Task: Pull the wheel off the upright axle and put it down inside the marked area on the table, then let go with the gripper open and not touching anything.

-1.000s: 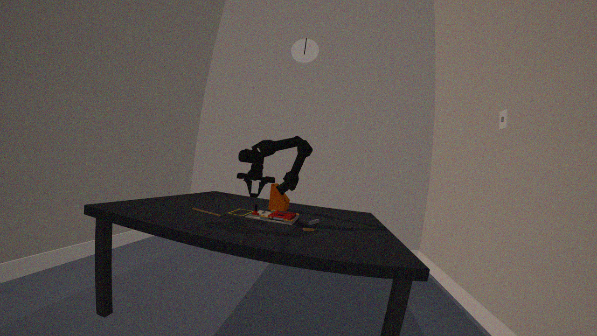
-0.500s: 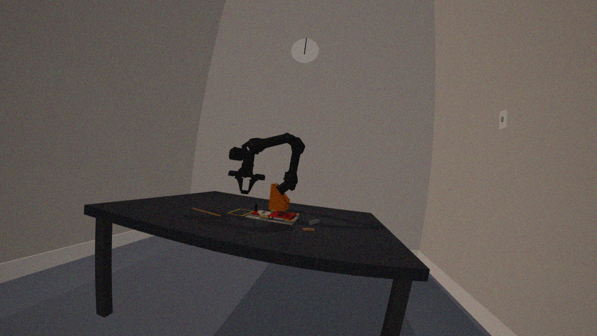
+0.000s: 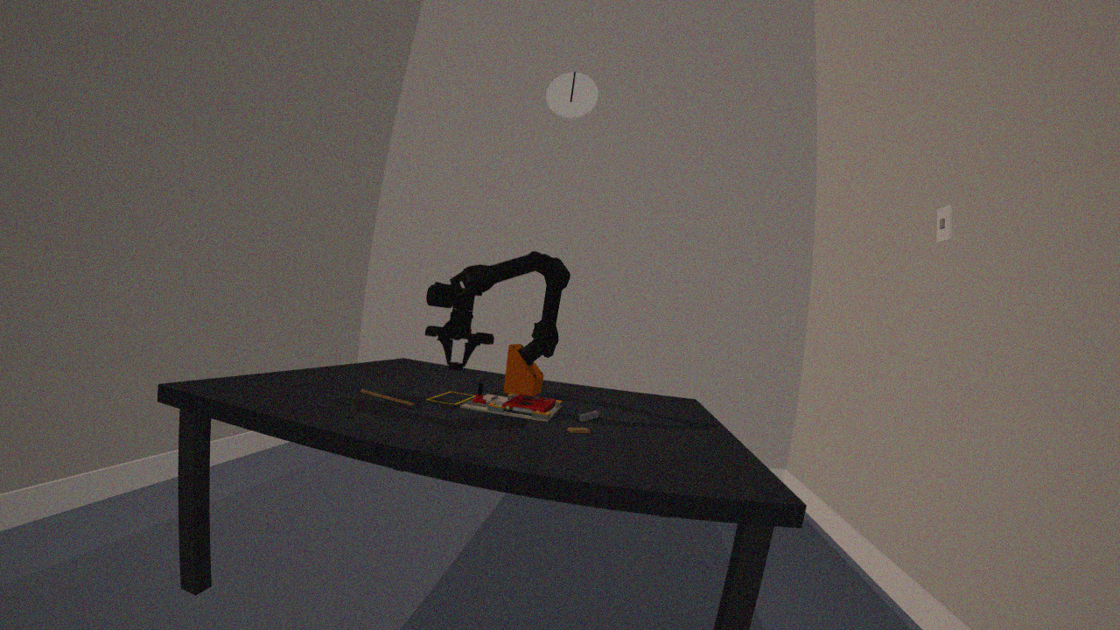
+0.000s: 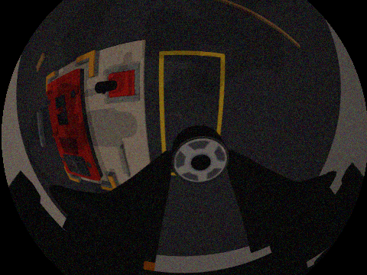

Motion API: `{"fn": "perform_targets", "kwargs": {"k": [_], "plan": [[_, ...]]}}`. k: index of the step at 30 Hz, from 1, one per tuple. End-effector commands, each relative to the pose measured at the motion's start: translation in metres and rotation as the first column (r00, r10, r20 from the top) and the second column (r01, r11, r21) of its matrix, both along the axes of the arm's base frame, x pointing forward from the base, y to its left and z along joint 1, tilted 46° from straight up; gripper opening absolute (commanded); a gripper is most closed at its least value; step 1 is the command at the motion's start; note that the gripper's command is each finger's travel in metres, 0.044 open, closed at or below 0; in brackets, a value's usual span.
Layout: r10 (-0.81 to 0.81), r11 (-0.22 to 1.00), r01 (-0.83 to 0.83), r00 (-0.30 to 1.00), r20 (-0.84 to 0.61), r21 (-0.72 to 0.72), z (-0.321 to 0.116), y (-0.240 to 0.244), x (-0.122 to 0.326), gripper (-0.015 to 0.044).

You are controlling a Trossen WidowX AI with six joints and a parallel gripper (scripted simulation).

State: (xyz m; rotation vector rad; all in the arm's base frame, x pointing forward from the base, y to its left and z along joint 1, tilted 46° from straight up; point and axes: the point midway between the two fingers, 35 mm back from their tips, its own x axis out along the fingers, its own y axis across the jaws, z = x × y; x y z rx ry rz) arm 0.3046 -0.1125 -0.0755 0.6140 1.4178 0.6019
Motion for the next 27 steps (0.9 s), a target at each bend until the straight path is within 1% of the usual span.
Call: {"fn": "perform_targets", "kwargs": {"k": [1,12,17,27], "plan": [[-0.007,1.000,0.007,1.000,-0.004,0.003,-0.009,0.008,0.001,0.0000],[-0.007,1.000,0.007,1.000,-0.003,0.008,-0.057,0.059,0.005,0.0000],[-0.007,1.000,0.007,1.000,-0.003,0.008,-0.060,0.062,0.004,0.0000],[0.006,1.000,-0.006,1.000,-0.005,0.007,-0.057,0.060,0.004,0.0262]]}}
